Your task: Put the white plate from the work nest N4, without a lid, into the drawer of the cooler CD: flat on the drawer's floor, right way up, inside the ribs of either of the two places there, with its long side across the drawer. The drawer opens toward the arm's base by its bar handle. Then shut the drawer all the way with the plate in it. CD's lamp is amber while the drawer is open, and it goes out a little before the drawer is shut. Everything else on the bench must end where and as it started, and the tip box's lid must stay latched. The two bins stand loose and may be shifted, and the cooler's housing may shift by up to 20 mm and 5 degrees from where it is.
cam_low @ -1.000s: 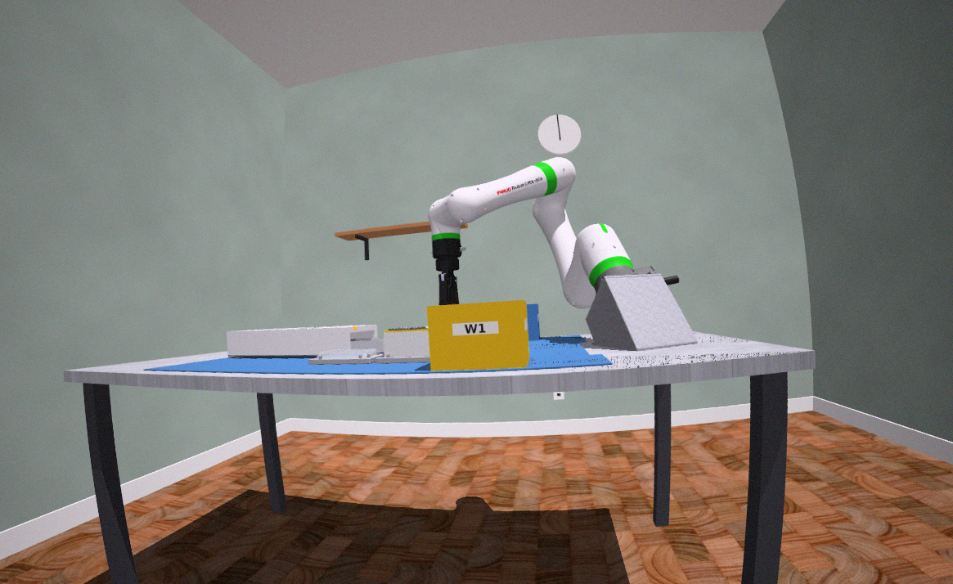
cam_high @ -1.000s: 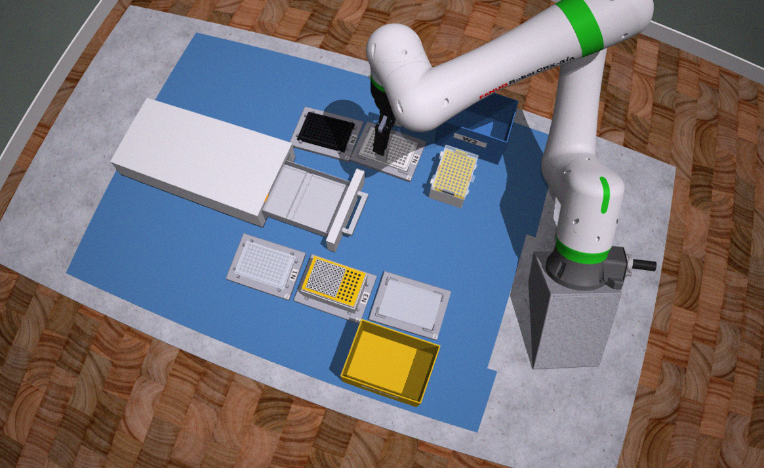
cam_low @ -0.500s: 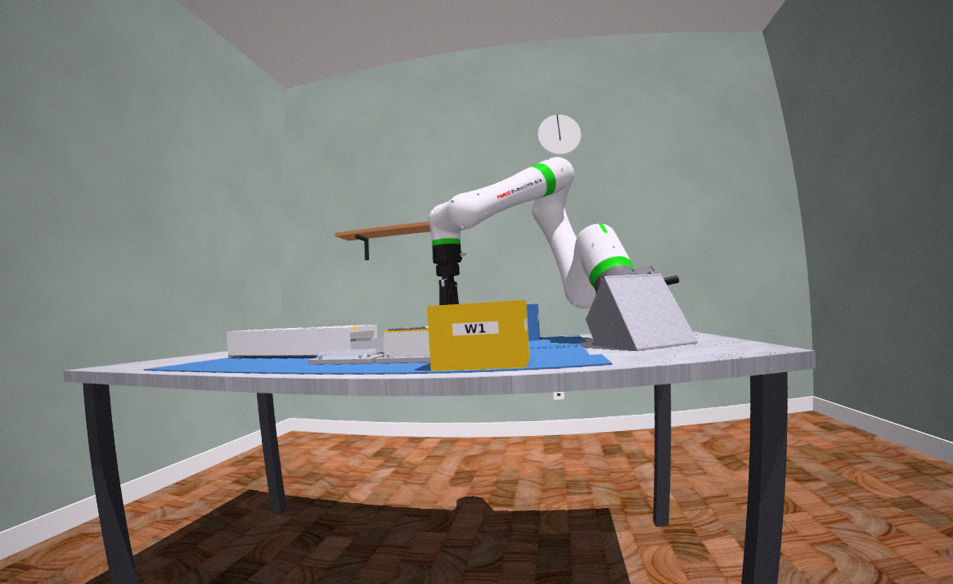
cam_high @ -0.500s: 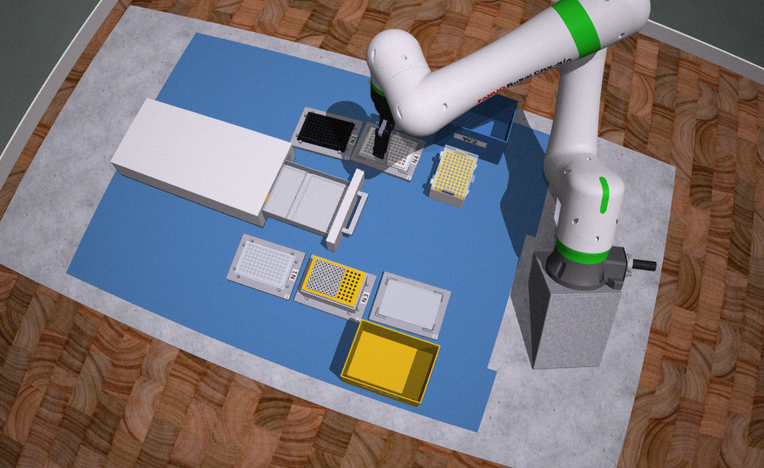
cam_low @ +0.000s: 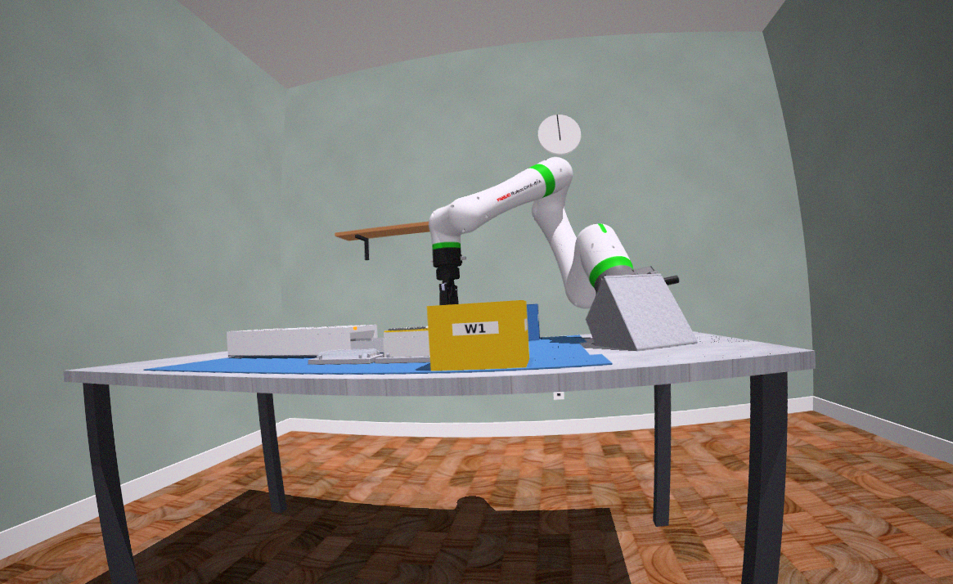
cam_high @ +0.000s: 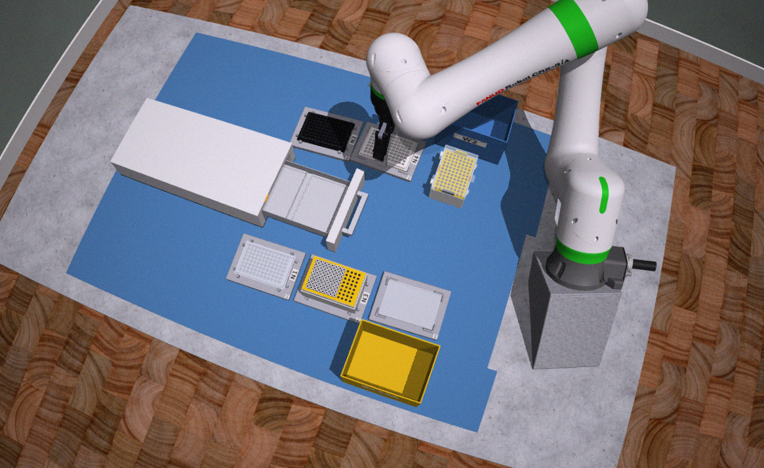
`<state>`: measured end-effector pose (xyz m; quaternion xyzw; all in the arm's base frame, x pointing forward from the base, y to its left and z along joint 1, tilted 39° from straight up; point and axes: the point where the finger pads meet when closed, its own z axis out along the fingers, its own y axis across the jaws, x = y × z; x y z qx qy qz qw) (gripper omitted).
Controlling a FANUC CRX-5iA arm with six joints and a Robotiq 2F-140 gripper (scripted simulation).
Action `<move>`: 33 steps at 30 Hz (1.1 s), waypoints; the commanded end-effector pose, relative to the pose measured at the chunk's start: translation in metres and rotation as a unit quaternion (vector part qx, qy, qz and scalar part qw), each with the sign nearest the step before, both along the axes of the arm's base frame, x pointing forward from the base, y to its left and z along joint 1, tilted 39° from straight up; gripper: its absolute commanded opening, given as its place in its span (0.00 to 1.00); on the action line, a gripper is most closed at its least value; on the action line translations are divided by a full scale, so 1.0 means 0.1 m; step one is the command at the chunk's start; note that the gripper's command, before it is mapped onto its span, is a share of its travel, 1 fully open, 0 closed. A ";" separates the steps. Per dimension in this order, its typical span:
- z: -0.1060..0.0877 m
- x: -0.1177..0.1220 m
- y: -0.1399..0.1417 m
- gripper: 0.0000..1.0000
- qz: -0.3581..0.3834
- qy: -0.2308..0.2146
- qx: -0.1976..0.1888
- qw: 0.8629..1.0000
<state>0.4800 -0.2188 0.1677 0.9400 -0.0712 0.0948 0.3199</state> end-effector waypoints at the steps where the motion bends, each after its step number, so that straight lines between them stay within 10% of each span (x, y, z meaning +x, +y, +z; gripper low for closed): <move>1: -0.04 0.01 -0.03 0.66 0.000 0.000 0.000 1.000; 33: -0.10 0.02 -0.08 0.60 0.000 0.000 0.000 1.000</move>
